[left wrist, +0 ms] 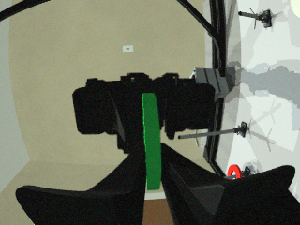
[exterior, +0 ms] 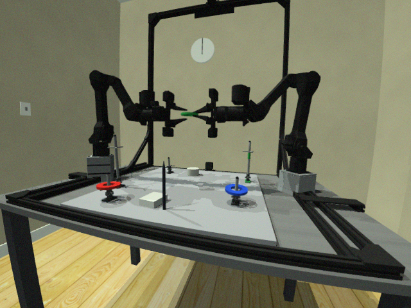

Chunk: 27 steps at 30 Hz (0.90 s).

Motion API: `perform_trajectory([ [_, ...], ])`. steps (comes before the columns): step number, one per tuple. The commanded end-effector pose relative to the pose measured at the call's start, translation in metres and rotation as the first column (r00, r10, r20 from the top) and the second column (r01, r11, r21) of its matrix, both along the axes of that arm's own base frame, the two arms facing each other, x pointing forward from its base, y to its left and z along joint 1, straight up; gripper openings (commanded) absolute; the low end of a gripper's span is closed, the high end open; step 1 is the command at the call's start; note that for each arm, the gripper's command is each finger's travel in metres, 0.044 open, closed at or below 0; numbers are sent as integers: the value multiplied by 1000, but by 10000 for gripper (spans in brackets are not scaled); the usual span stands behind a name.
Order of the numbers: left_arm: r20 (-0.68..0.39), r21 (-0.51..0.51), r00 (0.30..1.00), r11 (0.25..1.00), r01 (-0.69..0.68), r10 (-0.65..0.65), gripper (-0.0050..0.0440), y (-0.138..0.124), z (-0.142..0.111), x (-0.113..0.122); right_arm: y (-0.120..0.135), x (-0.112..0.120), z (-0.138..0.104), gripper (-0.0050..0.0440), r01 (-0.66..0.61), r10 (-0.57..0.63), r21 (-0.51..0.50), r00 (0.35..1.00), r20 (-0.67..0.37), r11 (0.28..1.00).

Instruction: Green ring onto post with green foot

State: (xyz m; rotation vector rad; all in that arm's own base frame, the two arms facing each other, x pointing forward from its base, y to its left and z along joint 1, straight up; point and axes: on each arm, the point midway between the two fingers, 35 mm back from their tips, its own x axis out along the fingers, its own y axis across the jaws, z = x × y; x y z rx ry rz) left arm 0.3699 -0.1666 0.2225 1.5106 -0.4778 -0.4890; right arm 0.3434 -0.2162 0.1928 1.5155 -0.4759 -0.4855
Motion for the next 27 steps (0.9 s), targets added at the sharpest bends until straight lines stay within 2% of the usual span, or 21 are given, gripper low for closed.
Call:
perform_trajectory([
  [1, 8, 3, 1000, 1000, -3, 3, 0, 0, 1, 0, 0, 1, 2, 88, -4, 4, -1, 1000, 6, 1000],
  [12, 8, 3, 1000, 1000, -3, 3, 0, 0, 1, 0, 0, 1, 2, 35, -4, 4, -1, 1000, 6, 1000],
  [16, 8, 3, 1000, 1000, -3, 3, 0, 0, 1, 0, 0, 1, 2, 0, -4, 4, -1, 1000, 6, 1000],
  [27, 8, 3, 1000, 1000, -3, 3, 0, 0, 1, 0, 0, 1, 2, 0, -4, 4, -1, 1000, 6, 1000],
])
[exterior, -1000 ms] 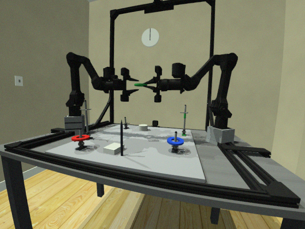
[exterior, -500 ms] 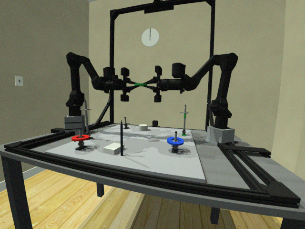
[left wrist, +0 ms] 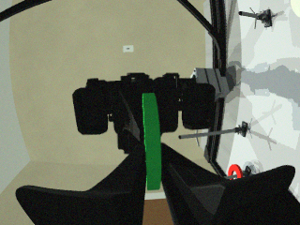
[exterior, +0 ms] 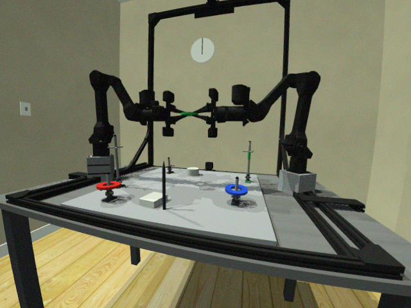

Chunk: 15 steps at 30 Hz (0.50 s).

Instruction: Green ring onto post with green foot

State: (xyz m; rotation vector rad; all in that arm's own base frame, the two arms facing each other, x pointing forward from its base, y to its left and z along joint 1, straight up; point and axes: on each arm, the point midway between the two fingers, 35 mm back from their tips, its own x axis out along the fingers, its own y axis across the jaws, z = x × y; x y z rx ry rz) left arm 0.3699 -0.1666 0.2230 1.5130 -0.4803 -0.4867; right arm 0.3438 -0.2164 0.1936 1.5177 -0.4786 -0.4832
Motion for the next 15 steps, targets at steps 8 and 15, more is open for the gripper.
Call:
perform_trajectory([
  [8, 5, 2, 1000, 1000, -3, 3, 0, 0, 1, 0, 0, 1, 1, 0, -4, 4, -2, 1000, 2, 1000],
  [15, 5, 2, 1000, 1000, -3, 3, 120, 0, 1, 0, 0, 1, 1, 0, -4, 4, -2, 1000, 2, 1000],
])
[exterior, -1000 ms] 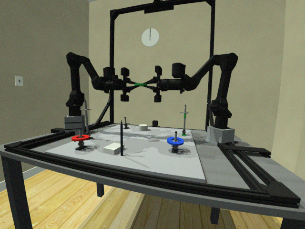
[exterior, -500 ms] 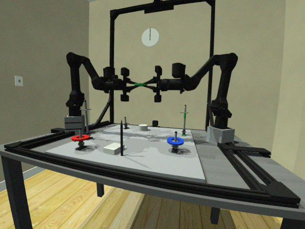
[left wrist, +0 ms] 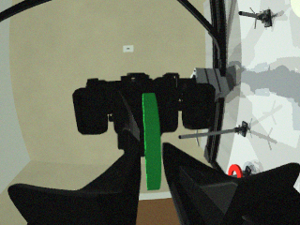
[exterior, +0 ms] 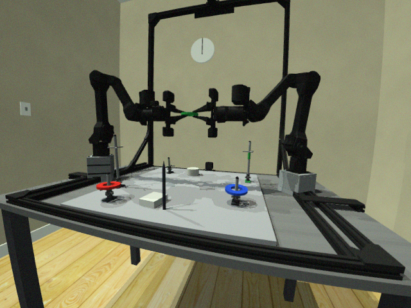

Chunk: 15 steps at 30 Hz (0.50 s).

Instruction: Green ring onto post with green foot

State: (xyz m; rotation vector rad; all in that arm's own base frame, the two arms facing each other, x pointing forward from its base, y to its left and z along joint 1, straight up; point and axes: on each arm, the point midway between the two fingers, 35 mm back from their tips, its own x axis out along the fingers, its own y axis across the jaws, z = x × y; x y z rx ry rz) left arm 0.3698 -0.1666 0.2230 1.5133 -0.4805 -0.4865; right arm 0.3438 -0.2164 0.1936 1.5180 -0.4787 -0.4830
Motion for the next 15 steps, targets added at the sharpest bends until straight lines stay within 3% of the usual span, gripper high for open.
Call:
perform_trajectory([
  [1, 4, 2, 1000, 1000, -3, 3, 144, 0, 1, 0, 0, 1, 1, 0, -4, 4, -2, 1000, 2, 1000],
  [2, 4, 2, 1000, 1000, -3, 3, 168, 0, 1, 0, 0, 1, 1, 0, -4, 4, -2, 1000, 2, 1000],
  [4, 4, 2, 1000, 1000, -3, 3, 168, 0, 1, 0, 0, 1, 1, 0, -4, 4, -2, 1000, 2, 1000],
  [13, 4, 2, 1000, 1000, -3, 3, 384, 0, 1, 0, 0, 1, 1, 0, -4, 4, -2, 1000, 2, 1000],
  [15, 4, 2, 1000, 1000, -3, 3, 400, 0, 1, 0, 0, 1, 1, 0, -4, 4, -2, 1000, 2, 1000],
])
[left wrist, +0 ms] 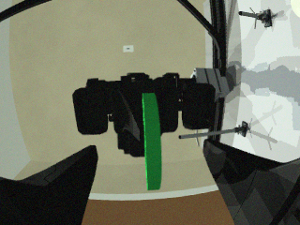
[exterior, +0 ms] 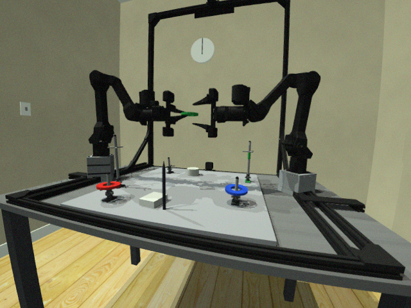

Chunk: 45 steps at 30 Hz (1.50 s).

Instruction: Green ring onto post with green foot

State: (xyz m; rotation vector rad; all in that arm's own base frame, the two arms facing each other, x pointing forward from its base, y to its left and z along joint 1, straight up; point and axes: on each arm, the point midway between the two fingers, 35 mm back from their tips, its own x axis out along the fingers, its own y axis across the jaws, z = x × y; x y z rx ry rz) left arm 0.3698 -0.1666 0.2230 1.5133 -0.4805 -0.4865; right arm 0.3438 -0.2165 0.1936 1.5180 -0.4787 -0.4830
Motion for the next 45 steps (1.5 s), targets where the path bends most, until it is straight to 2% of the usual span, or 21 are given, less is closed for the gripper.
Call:
perform_trajectory([
  [1, 4, 2, 1000, 1000, -3, 3, 400, 0, 1, 0, 0, 1, 1, 0, -4, 4, -2, 1000, 2, 1000],
  [4, -1, -3, 1000, 1000, -1, 1, 400, 9, 3, -12, 0, 1, 1, 0, -4, 4, -2, 1000, 2, 1000],
  [6, -1, -3, 1000, 1000, -1, 1, 400, 9, 3, -12, 0, 1, 1, 0, -4, 4, -2, 1000, 2, 1000],
  [13, 4, 1, 1000, 1000, -3, 3, 400, 46, 1, -64, 0, 1, 1, 0, -4, 4, -2, 1000, 2, 1000],
  [18, -11, 0, 1000, 1000, -11, 11, 400, 48, -1, -64, 0, 1, 1, 0, -4, 4, -2, 1000, 2, 1000],
  [21, -197, -16, 972, 991, -134, 129, 400, 74, -17, -42, 0, 1, 1, 0, -4, 4, -2, 1000, 2, 1000],
  [23, -197, -16, 972, 991, -134, 129, 400, 74, -17, -42, 0, 1, 1, 0, -4, 4, -2, 1000, 2, 1000],
  [24, -286, -8, 944, 985, -174, 165, 400, 83, -30, -39, 0, 1, 1, 0, -4, 4, -2, 1000, 2, 1000],
  [27, -415, -7, 872, 957, -290, 261, 400, 108, -40, -28, 0, 1, 1, 0, -4, 4, -2, 1000, 2, 1000],
  [32, -598, 35, 716, 905, -425, 360, 400, 140, -62, -27, 0, 1, 1, 0, -4, 4, -2, 1000, 2, 1000],
  [38, -767, 123, 467, 815, -567, 441, 400, 177, -84, -41, 0, 1, 1, 0, -4, 4, -2, 1000, 2, 1000],
  [40, -767, 123, 467, 815, -567, 441, 400, 177, -84, -41, 0, 1, 1, 0, -4, 4, -2, 1000, 2, 1000],
  [41, -811, 164, 382, 798, -580, 444, 400, 182, -94, -52, 0, 1, 1, 0, -4, 4, -2, 1000, 2, 1000],
  [45, -867, 246, 171, 701, -670, 468, 400, 210, -98, -68, 0, 1, 1, 0, -4, 4, -2, 1000, 2, 1000],
])
